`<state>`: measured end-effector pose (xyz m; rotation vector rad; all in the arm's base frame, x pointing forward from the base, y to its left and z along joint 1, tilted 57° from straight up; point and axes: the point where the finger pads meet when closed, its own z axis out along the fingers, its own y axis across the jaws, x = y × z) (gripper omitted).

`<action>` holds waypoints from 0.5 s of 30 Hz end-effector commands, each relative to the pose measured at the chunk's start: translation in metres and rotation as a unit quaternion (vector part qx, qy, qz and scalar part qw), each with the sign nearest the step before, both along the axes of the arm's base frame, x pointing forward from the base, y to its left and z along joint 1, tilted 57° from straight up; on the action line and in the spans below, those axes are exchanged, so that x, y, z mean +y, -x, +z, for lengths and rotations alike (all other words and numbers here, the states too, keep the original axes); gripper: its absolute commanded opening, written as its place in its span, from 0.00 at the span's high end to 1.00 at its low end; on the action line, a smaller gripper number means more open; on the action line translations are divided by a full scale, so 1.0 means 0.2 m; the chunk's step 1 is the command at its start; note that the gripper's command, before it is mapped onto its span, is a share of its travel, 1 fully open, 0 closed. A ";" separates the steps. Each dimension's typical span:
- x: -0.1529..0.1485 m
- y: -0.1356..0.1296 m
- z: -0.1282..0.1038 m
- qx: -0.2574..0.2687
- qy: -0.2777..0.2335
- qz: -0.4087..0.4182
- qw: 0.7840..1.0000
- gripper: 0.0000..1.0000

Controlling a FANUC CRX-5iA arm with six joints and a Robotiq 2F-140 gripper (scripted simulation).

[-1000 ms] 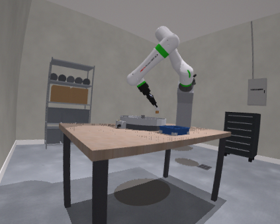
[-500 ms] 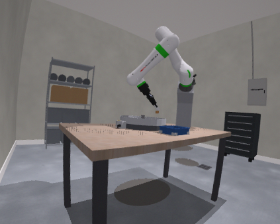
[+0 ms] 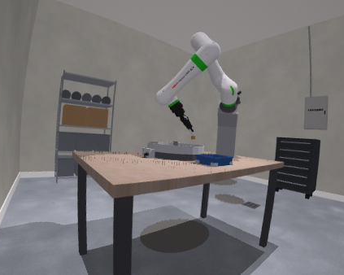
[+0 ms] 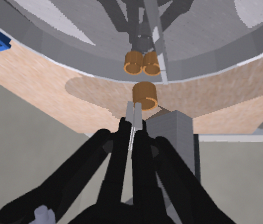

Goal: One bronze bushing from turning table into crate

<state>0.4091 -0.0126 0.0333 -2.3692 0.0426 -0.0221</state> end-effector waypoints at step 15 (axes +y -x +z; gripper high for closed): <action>0.18 0.00 0.18 0.000 0.000 0.000 1.000 1.00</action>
